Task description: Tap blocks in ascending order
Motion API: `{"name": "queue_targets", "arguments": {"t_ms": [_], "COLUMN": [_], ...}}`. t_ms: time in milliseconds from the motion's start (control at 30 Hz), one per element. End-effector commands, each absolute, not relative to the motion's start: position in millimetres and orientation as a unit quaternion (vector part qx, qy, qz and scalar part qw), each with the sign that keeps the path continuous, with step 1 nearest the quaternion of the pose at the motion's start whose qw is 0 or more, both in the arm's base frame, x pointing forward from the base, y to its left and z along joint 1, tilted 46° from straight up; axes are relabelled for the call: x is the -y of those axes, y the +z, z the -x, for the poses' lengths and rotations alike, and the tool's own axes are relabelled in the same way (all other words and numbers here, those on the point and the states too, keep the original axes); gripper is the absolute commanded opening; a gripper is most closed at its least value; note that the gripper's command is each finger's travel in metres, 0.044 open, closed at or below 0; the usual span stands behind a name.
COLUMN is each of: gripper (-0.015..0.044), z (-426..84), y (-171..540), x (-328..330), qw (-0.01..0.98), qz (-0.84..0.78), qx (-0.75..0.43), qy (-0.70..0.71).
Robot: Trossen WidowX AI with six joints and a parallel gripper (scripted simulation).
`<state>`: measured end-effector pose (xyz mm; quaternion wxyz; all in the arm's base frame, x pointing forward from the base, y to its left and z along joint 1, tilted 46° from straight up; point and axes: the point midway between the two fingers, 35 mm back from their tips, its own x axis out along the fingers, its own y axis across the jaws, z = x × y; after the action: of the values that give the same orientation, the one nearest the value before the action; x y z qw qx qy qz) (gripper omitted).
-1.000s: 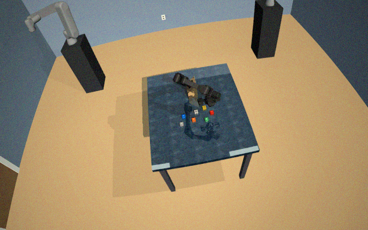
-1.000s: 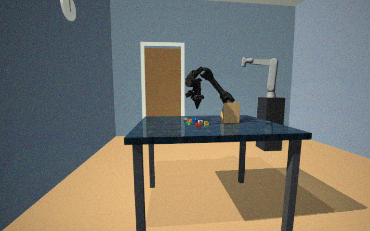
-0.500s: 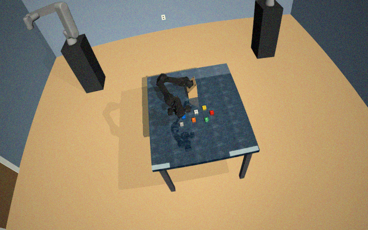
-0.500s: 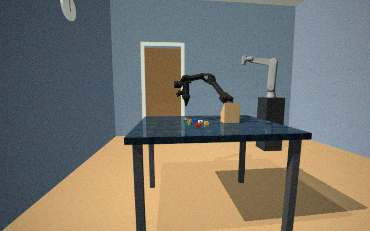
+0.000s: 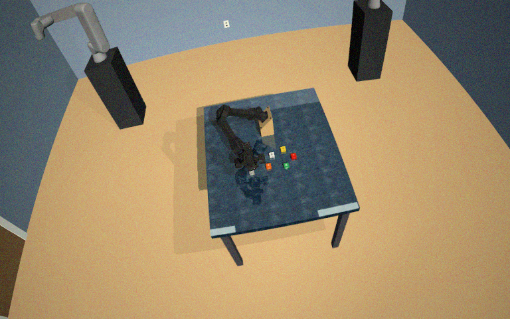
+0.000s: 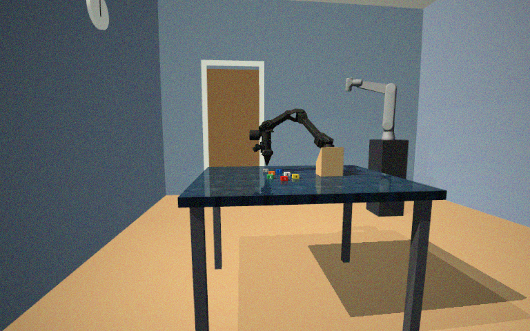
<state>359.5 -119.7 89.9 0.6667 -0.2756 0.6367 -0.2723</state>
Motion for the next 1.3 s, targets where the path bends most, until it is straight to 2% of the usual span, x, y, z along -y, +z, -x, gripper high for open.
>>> {"name": "queue_targets", "arguments": {"t_ms": [0,733,1033,1267], "gripper": [0.002,0.002,0.002,0.002], "z": [-361,-362,-360,-356], "y": [87,69,91,145], "x": [121,140,116,60], "qw": [0.668,0.668,0.668,0.668], "qz": [0.281,0.282,0.281,0.28], "qx": [-0.634,-0.634,-0.634,-0.635], "qy": [-0.27,-0.27,-0.269,-0.268]}}
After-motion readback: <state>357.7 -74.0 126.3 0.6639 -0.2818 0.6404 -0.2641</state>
